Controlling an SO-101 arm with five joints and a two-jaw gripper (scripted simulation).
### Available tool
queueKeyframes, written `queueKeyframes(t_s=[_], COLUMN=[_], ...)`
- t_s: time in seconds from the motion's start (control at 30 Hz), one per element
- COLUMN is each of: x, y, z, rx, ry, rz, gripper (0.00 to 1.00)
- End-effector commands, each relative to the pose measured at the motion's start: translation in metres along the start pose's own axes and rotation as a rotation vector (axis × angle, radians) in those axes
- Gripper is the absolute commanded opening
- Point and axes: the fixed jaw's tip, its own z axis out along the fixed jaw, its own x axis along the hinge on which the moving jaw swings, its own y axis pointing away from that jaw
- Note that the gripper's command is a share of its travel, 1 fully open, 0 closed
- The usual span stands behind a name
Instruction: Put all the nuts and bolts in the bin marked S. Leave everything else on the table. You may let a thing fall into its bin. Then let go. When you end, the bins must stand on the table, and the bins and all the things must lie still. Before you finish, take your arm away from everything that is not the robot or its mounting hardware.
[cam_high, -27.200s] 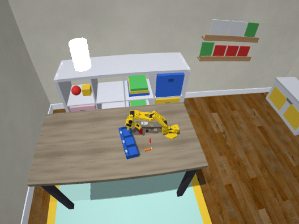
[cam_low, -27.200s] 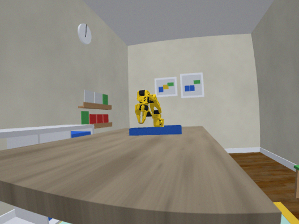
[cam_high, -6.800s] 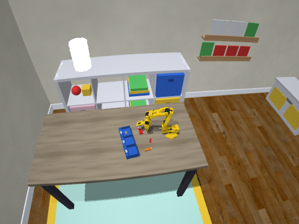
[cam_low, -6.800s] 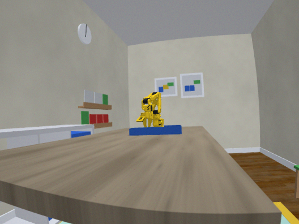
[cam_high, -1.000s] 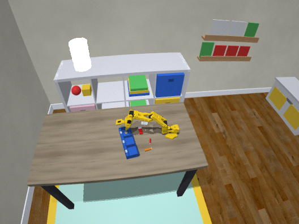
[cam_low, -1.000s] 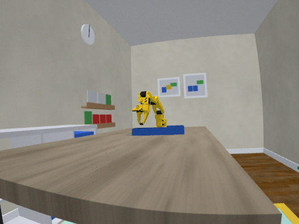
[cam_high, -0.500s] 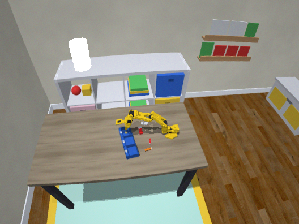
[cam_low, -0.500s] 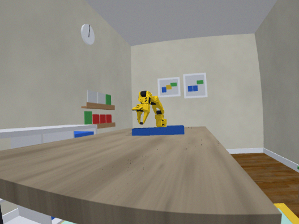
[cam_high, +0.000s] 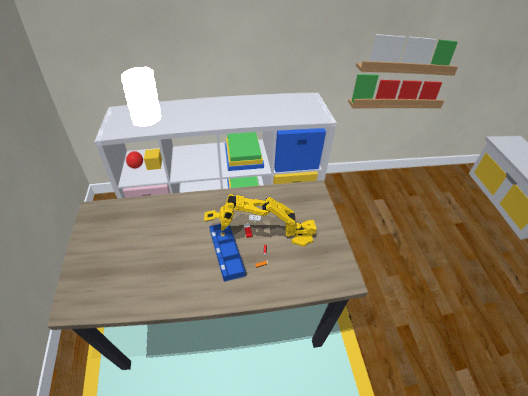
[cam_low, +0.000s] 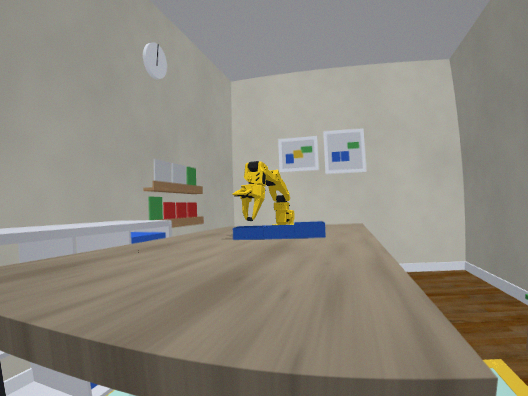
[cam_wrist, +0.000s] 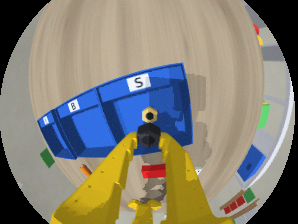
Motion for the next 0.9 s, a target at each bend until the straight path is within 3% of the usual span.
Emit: queueKeyframes(t_s=[0.0, 0.87], x=[-0.008, -0.0009], y=[0.002, 0.002], z=[-0.0119, -0.0055], rx=[-0.003, -0.003], ry=[-0.055, -0.006], rz=[-0.017, -0.018], gripper=[0.0, 0.0])
